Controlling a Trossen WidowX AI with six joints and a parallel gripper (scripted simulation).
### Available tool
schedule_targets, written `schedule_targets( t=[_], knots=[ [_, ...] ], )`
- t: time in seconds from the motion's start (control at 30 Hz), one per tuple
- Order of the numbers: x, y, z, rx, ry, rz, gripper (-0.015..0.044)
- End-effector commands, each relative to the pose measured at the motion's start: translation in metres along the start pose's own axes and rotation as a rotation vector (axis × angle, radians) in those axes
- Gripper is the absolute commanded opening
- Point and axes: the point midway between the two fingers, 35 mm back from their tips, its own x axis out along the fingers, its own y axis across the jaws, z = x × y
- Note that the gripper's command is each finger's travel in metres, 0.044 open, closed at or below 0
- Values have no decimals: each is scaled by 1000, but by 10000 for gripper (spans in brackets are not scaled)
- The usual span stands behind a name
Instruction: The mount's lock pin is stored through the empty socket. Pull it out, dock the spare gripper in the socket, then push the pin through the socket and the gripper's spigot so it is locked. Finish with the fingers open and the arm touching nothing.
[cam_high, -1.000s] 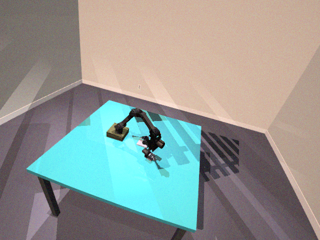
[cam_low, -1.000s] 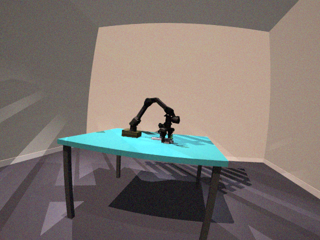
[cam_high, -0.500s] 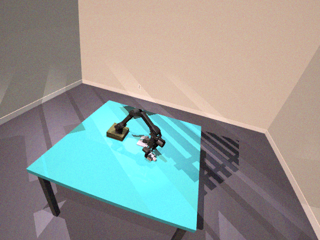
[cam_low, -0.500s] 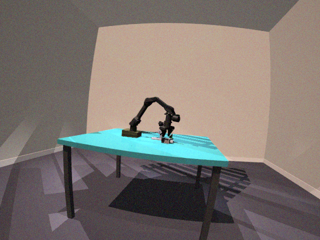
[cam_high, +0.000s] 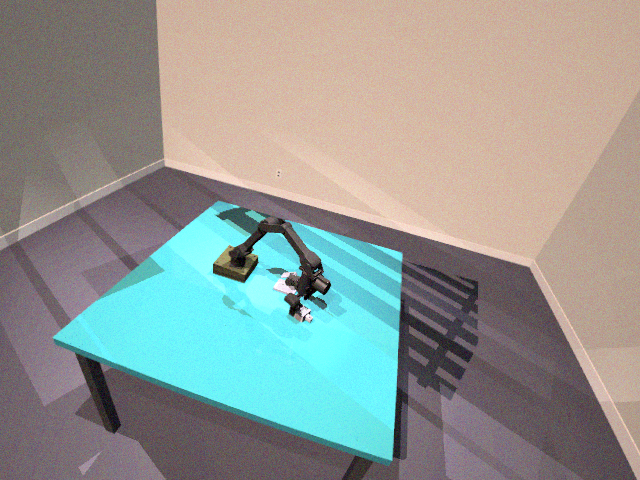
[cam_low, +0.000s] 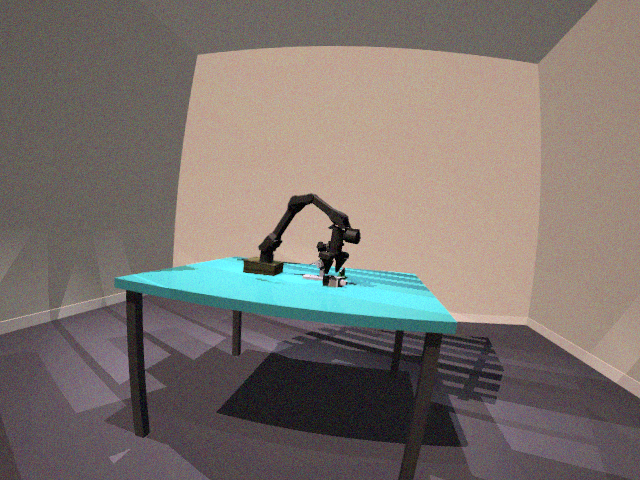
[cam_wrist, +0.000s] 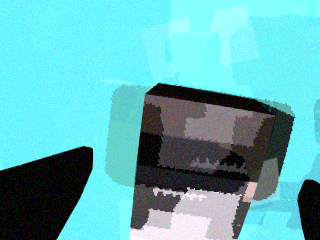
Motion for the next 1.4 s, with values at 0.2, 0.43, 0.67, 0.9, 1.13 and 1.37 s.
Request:
schedule_targets(
  t=[0.2, 0.43, 0.67, 0.9, 1.13, 1.37],
  knots=[
    [-56, 0, 5, 0, 7, 0, 440],
    [-51, 0, 1, 244, 51, -6, 440],
    [-54, 0, -4, 930, 172, -84, 440],
    [-59, 0, -6, 1607, 247, -255, 440],
    [-64, 0, -7, 2178, 246, -484, 440],
    [-69, 0, -6, 2585, 175, -699, 440]
  ],
)
